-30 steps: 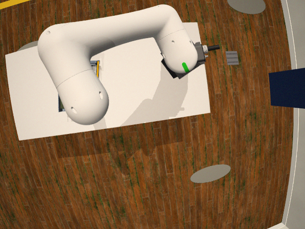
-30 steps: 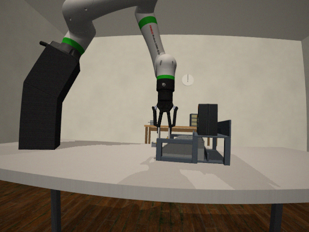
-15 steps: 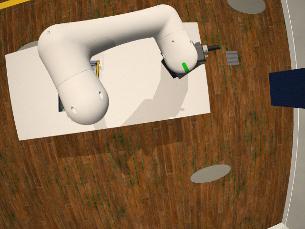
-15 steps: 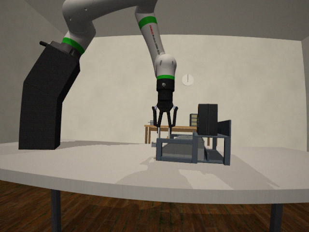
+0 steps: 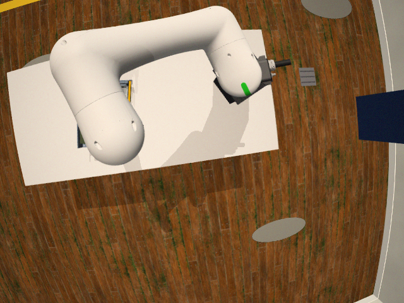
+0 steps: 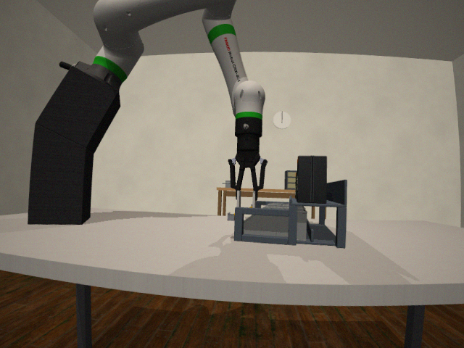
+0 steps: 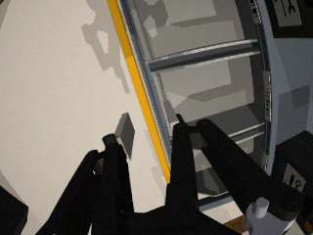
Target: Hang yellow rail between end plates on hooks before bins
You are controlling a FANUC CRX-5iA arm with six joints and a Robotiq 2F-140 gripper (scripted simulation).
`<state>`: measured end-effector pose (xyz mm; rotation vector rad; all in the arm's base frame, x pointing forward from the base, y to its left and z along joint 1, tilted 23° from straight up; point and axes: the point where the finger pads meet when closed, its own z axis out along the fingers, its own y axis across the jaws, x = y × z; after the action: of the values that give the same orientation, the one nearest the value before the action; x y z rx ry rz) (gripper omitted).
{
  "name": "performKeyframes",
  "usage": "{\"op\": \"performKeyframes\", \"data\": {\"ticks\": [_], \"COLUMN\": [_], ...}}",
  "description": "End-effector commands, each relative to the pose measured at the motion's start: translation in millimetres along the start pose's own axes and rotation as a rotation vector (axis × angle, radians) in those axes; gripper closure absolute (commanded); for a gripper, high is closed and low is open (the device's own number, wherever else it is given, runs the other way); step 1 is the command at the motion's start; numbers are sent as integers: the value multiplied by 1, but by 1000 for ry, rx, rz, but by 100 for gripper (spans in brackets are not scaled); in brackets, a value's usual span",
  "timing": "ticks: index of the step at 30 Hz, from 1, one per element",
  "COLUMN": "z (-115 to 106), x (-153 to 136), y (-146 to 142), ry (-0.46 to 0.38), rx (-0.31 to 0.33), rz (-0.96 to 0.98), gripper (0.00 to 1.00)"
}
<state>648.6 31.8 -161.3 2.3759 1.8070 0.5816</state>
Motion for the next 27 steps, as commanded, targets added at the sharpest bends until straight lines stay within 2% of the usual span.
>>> {"op": "performKeyframes", "data": {"ticks": [1,3,15,20,27], "z": [-34,-58,-58,-98,-98], "x": [0,0,0,0,0], "y": [0,0,0,0,0], "ry": [0,0,0,0,0], "rx": [0,0,0,0,0], "rz": [0,0,0,0,0], "gripper": [70,70,70,70,70]}}
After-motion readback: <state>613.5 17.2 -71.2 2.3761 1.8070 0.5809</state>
